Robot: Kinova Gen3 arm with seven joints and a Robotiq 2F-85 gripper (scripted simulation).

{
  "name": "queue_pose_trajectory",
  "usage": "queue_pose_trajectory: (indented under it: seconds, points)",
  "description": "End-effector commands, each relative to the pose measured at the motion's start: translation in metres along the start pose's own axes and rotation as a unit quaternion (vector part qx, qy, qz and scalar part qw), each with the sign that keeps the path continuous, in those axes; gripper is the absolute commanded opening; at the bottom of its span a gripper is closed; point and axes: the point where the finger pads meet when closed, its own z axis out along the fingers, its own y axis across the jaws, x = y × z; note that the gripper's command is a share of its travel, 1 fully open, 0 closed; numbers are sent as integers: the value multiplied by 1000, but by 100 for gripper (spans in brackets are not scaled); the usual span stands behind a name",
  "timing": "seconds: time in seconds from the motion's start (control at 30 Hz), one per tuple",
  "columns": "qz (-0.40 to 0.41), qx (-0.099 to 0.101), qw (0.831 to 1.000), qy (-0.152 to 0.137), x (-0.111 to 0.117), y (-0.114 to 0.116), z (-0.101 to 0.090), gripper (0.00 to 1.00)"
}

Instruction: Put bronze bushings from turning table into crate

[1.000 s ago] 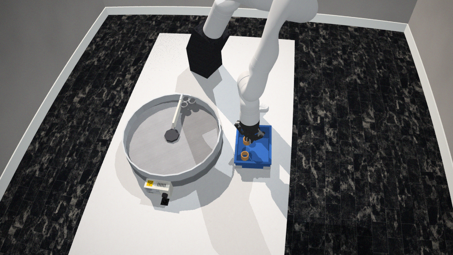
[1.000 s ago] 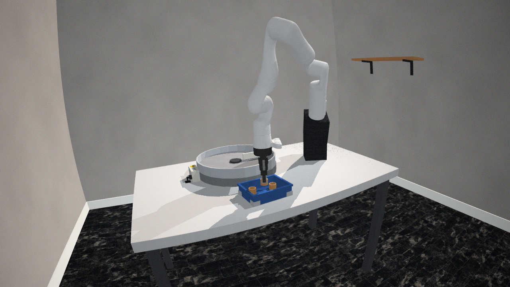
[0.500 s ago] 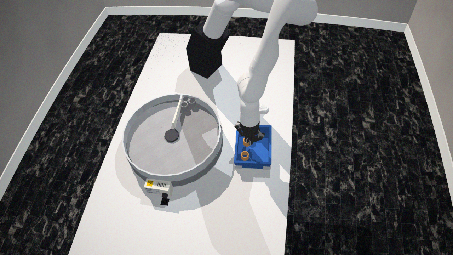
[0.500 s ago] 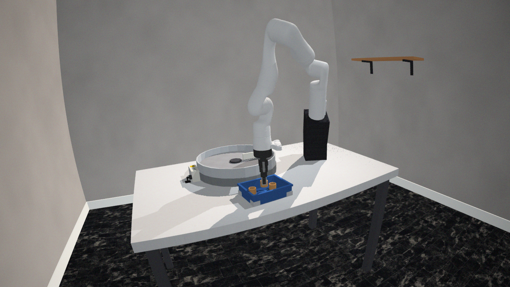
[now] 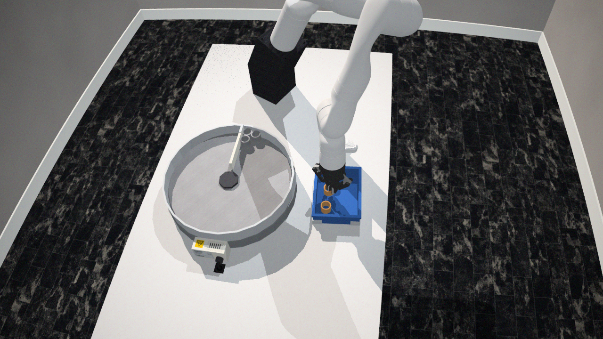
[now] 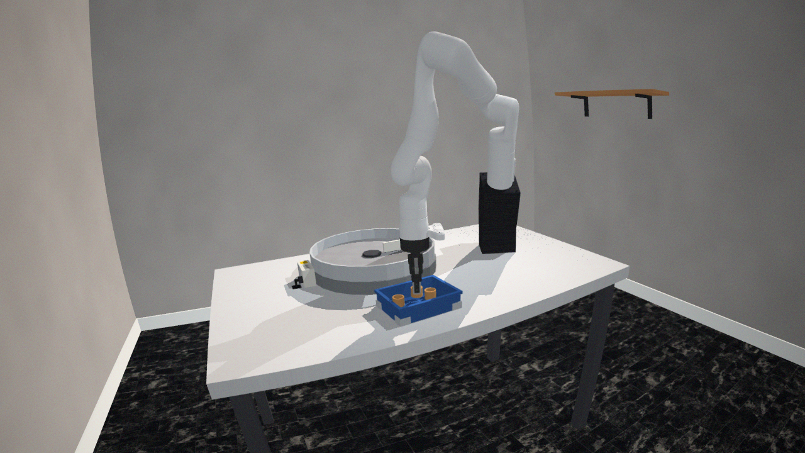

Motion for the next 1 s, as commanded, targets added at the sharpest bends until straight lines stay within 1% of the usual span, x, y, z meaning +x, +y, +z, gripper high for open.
queue_pose_trajectory:
  seconds: [0.0, 0.37, 0.53, 0.97]
  points:
    - [0, 2, 1000, 1, 1, -2, 4, 0]
    - [0, 2, 1000, 1, 1, -2, 4, 0]
    - [0, 2, 1000, 1, 1, -2, 12, 0]
    - [0, 2, 1000, 1, 1, -2, 13, 0]
